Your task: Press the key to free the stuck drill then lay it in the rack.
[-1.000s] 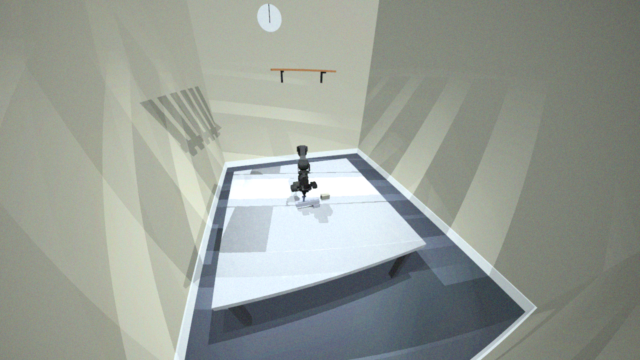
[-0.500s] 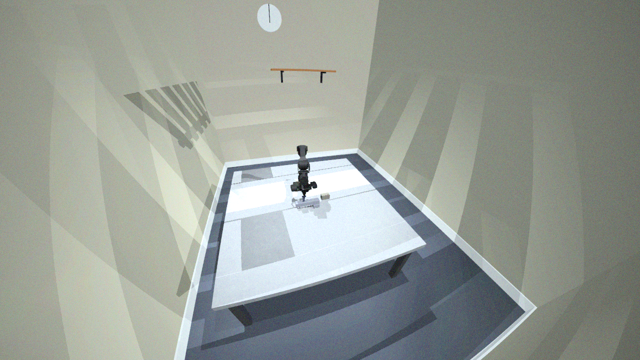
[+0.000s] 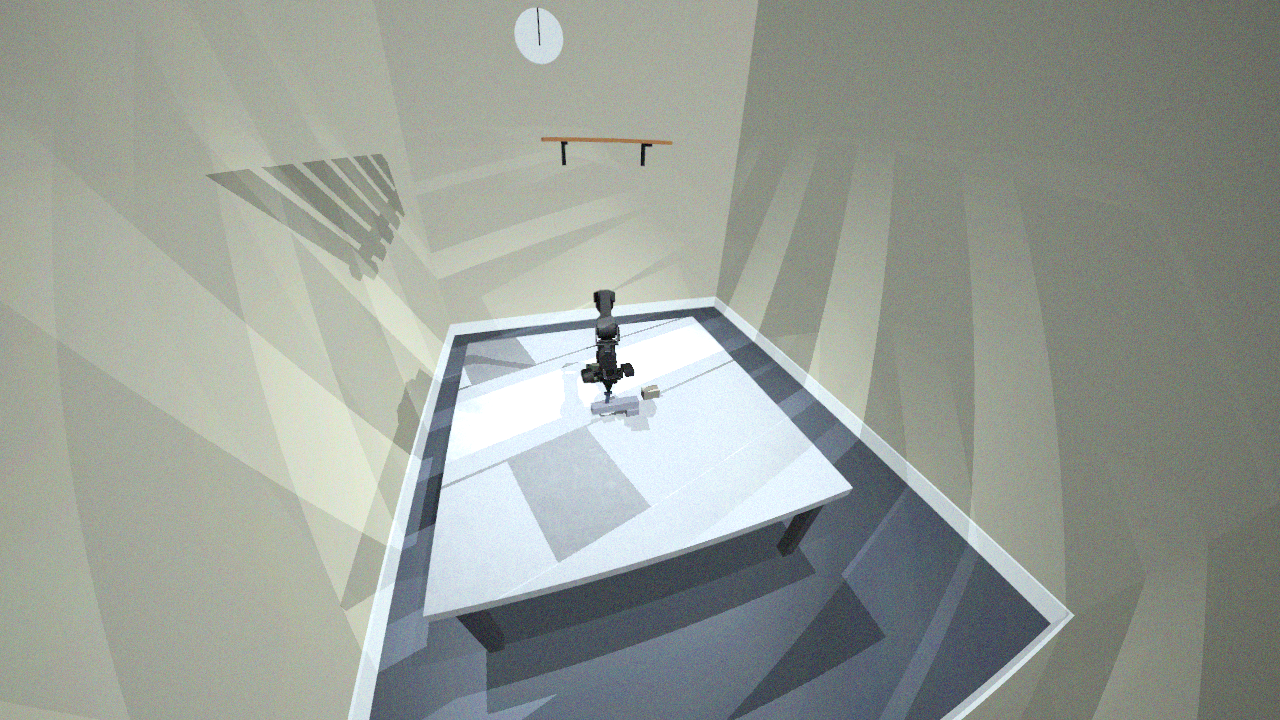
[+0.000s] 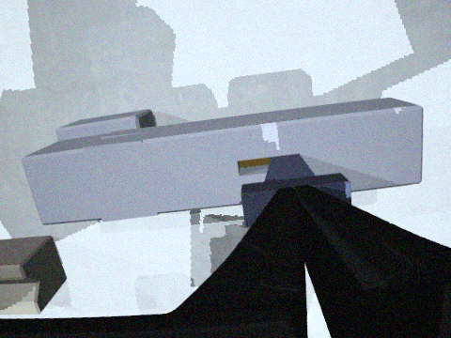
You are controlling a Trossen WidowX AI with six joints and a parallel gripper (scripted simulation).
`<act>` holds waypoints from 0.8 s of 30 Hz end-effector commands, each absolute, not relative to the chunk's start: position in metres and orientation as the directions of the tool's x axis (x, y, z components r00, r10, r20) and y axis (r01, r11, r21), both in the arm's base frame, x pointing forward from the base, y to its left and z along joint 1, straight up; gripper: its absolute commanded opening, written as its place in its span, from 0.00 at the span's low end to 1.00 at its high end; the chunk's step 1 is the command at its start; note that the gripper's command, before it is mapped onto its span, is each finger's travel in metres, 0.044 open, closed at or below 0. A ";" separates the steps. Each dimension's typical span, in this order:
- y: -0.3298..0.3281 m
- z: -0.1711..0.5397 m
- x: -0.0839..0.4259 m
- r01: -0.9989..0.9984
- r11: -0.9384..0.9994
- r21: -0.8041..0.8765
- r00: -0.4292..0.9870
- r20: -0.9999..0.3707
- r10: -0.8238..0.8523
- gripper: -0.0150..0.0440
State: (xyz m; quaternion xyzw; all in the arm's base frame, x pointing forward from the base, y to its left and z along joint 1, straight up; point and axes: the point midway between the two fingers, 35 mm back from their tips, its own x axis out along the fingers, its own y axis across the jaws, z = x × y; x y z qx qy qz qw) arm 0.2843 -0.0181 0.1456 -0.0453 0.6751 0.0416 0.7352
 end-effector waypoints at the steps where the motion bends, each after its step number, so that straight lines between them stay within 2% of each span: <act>1: -0.021 0.127 0.278 -0.119 0.993 -0.006 0.024 -1.000 -0.003 0.25; 24: -0.022 0.117 0.278 -0.119 0.993 -0.006 0.024 -1.000 -0.003 0.25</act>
